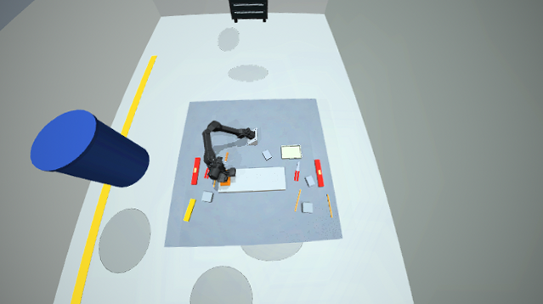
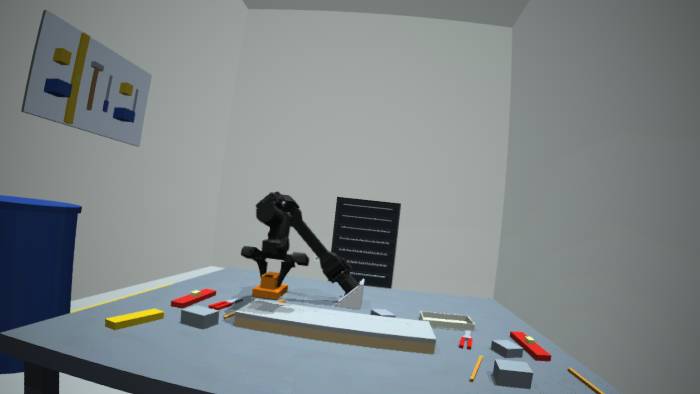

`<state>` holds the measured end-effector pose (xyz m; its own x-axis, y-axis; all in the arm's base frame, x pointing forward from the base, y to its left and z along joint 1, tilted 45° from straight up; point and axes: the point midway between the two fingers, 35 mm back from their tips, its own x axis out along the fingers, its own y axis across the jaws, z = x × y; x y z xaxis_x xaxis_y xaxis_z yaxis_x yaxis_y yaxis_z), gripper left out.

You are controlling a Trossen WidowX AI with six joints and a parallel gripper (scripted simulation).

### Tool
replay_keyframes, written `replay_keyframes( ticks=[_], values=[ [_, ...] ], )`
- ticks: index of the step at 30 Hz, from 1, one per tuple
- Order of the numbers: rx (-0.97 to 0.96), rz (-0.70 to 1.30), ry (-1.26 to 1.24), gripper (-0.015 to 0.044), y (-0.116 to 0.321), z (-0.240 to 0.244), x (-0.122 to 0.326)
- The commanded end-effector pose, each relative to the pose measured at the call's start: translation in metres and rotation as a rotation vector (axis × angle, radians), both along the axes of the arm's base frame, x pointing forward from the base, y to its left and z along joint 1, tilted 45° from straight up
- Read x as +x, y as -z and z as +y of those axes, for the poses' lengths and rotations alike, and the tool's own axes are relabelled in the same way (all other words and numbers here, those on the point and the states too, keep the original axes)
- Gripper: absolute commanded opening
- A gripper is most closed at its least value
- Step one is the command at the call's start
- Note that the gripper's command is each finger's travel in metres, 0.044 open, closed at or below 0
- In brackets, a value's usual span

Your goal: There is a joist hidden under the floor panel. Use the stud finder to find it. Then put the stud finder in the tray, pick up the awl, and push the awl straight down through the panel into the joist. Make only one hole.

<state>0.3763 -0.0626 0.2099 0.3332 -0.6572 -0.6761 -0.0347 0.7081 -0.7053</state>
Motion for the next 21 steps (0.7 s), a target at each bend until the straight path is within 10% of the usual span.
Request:
replay_keyframes(
  ticks=[1,21],
  values=[
    [-0.001,-0.004,0.002,0.0,-0.014,0.013,0.0],
    [0.023,0.104,-0.144,0.0,-0.001,0.094,0.009]
  ],
)
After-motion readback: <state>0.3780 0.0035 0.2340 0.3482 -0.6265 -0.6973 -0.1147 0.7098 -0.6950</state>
